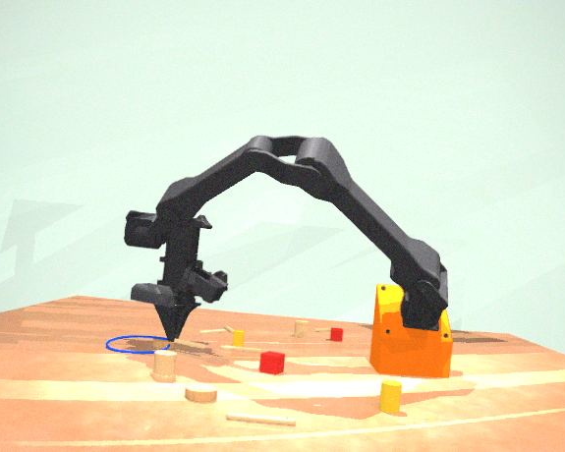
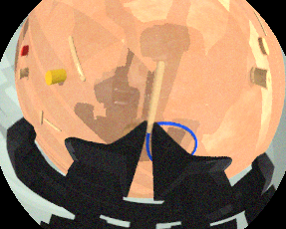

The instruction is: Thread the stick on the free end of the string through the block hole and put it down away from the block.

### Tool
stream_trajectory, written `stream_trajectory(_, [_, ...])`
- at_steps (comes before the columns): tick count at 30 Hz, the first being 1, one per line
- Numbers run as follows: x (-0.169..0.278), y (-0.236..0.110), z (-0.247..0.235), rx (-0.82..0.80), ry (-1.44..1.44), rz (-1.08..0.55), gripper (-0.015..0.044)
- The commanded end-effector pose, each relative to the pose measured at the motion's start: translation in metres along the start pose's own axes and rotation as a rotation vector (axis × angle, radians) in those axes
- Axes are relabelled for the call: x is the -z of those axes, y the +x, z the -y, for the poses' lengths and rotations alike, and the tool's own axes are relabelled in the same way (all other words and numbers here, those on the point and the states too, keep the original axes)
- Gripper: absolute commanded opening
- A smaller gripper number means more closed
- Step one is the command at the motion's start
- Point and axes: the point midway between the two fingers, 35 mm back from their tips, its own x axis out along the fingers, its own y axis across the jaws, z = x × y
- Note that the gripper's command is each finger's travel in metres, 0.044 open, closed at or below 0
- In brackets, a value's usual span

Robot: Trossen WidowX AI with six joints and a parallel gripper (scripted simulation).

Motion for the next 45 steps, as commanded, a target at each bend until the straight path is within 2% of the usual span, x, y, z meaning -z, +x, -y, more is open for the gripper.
stream_trajectory(1, [-0.003, 0.004, 0.003, 0.004, 0.003, 0.004, 0.0000])
stream_trajectory(45, [-0.049, 0.002, 0.008, 0.004, 0.005, 0.007, 0.0000])
